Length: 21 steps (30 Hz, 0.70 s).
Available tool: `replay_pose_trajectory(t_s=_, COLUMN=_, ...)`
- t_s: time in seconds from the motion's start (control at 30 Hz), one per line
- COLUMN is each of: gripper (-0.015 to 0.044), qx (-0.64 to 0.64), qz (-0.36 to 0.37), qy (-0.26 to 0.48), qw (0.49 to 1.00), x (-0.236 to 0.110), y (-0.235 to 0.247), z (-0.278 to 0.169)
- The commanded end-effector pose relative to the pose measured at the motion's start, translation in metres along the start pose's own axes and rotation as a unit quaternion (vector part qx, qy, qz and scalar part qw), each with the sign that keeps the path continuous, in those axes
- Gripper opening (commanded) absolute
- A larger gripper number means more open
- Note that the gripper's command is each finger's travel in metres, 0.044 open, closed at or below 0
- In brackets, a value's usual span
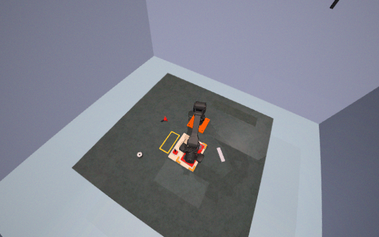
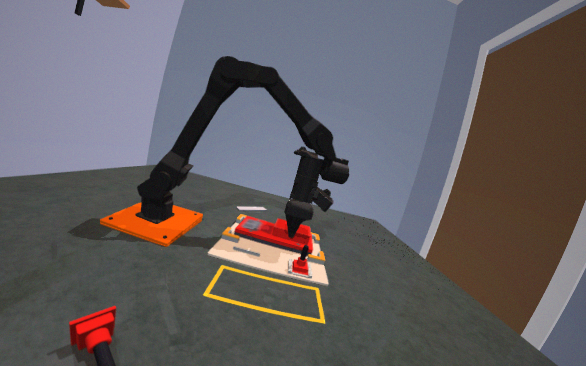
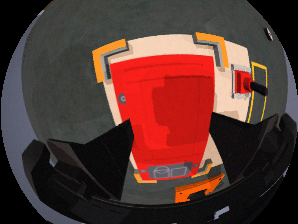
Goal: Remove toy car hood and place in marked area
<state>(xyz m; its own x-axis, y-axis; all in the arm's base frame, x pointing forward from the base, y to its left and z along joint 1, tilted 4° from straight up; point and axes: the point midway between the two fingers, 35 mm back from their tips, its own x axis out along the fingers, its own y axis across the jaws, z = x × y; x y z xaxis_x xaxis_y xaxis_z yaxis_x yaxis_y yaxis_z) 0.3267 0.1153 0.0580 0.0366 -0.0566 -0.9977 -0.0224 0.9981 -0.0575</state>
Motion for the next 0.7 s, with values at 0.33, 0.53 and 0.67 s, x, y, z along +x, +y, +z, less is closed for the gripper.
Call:
replay_pose_trajectory(t_s=0.33, gripper=0.0163, qx=0.0, qz=0.0, qy=0.0, qw=1.0, x=-0.0019, y=0.0, z=0.0003)
replay_pose_trajectory(t_s=0.53, gripper=0.0006, qx=0.0, qz=0.0, qy=0.0, qw=1.0, x=-0.0058, y=0.0001, z=0.0004)
replay_pose_trajectory(t_s=0.67, gripper=0.0, qx=0.0, qz=0.0, qy=0.0, qw=1.0, x=-0.0084, y=0.0002, z=0.0005)
